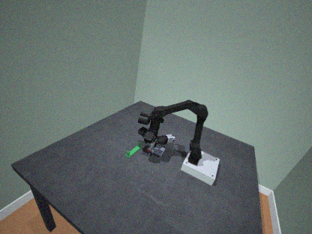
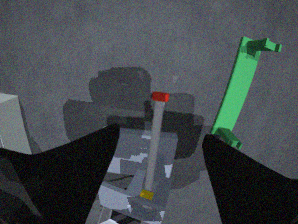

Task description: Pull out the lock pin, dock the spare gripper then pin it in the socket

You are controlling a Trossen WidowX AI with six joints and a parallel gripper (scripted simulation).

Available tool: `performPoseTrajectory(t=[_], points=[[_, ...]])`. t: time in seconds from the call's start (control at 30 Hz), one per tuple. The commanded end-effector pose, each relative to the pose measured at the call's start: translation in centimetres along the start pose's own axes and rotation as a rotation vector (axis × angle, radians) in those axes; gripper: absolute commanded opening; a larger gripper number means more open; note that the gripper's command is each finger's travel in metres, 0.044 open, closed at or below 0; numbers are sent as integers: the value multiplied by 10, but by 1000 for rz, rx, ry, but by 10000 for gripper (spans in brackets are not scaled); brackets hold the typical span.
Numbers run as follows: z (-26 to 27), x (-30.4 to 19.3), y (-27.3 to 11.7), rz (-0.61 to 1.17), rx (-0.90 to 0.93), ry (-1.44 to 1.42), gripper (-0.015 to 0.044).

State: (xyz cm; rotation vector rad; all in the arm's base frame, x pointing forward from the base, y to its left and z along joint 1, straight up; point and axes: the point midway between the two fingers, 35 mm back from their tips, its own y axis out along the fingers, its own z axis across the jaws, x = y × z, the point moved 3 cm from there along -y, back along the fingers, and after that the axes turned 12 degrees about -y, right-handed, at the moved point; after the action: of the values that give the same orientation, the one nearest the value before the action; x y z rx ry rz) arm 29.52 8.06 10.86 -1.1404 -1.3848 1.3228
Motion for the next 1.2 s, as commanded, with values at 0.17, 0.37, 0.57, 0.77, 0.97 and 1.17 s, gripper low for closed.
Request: performPoseTrajectory(t=[0.17,0.37,0.57,0.77,0.97,1.17], points=[[1,0,16,-3,11,-3,300],[1,-1,26,-3,11,-3,300],[2,-1,36,-3,11,-3,300],[2,-2,46,-3,12,-3,300],[3,-2,54,-3,12,-3,300],[3,-2,55,-3,12,-3,274]])
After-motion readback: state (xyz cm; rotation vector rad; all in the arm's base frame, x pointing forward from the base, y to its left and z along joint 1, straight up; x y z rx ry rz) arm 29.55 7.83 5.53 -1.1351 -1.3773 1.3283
